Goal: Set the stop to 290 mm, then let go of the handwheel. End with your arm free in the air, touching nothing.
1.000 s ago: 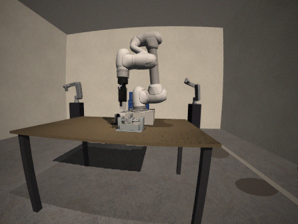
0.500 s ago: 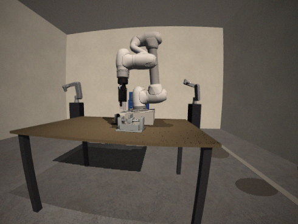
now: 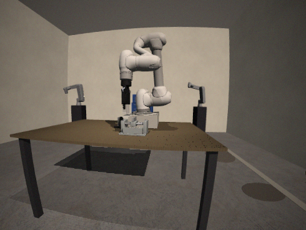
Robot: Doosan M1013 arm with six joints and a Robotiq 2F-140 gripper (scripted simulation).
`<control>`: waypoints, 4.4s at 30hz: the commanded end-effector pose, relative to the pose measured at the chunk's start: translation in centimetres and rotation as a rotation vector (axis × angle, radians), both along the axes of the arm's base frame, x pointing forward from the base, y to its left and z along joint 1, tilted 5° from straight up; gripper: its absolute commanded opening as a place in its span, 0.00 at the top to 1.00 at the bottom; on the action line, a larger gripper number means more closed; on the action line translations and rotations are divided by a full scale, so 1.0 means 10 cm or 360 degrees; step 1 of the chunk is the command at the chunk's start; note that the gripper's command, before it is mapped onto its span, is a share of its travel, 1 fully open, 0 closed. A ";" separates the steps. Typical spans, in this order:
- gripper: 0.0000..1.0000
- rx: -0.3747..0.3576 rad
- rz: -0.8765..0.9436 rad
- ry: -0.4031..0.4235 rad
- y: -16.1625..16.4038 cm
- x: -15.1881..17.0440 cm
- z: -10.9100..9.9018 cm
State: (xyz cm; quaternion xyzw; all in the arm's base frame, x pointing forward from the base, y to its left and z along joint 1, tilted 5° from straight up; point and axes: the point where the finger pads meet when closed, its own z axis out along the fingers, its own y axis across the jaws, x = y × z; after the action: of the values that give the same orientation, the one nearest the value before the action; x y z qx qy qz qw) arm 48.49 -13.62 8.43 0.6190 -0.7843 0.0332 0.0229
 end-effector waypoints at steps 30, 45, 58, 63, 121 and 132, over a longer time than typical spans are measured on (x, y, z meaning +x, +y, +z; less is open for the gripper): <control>0.67 0.0000 0.0000 0.0000 0.00 0.00 0.00; 0.67 0.0000 0.0000 0.0000 0.00 0.00 0.00; 0.67 0.0000 0.0000 0.0000 -0.64 -0.61 0.05; 0.67 0.0000 0.0000 0.0000 -0.83 -0.78 0.06; 0.67 0.0000 0.0000 0.0000 -0.97 -0.81 -1.17; 0.67 0.0000 0.0000 0.0000 -0.97 -0.81 -1.22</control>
State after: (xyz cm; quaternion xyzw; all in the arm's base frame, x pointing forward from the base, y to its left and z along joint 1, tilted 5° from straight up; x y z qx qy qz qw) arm 40.39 -23.35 -3.81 0.6190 -0.7843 0.0333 0.0229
